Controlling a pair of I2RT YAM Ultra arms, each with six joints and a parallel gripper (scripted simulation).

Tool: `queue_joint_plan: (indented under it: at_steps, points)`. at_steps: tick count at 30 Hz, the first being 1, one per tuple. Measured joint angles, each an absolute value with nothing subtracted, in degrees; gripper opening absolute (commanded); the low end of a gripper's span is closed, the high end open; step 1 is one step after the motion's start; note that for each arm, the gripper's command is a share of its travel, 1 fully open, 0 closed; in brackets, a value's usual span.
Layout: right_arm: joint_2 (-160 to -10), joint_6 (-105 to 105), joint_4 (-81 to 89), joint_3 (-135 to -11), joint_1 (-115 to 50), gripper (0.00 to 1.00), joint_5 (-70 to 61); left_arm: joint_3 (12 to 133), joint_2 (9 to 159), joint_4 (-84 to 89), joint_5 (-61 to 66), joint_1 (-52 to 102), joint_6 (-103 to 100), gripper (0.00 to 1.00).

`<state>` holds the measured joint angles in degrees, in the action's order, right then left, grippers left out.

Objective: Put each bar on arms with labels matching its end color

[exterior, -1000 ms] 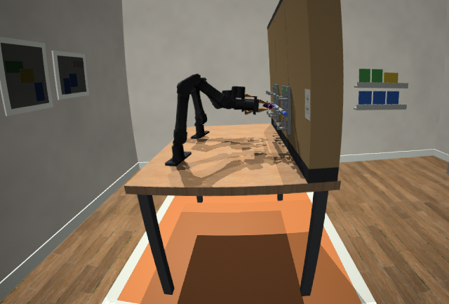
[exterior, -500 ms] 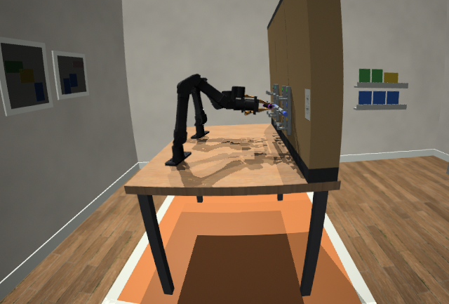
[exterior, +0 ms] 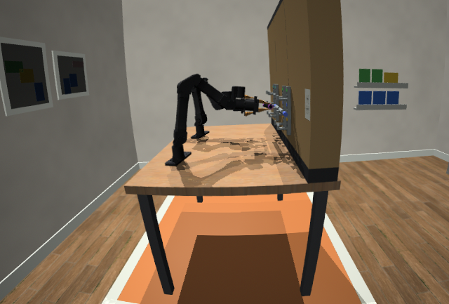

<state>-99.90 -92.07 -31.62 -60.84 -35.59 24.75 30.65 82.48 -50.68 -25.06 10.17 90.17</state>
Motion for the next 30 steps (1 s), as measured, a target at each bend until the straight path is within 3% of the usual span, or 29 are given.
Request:
queue_joint_plan:
  at_steps: [30]
  points:
    - [-99.90,-92.07,-31.62,-60.84,-35.59,0.00,24.75,30.65,83.72,-51.51,-27.99,12.80,90.17,1.00]
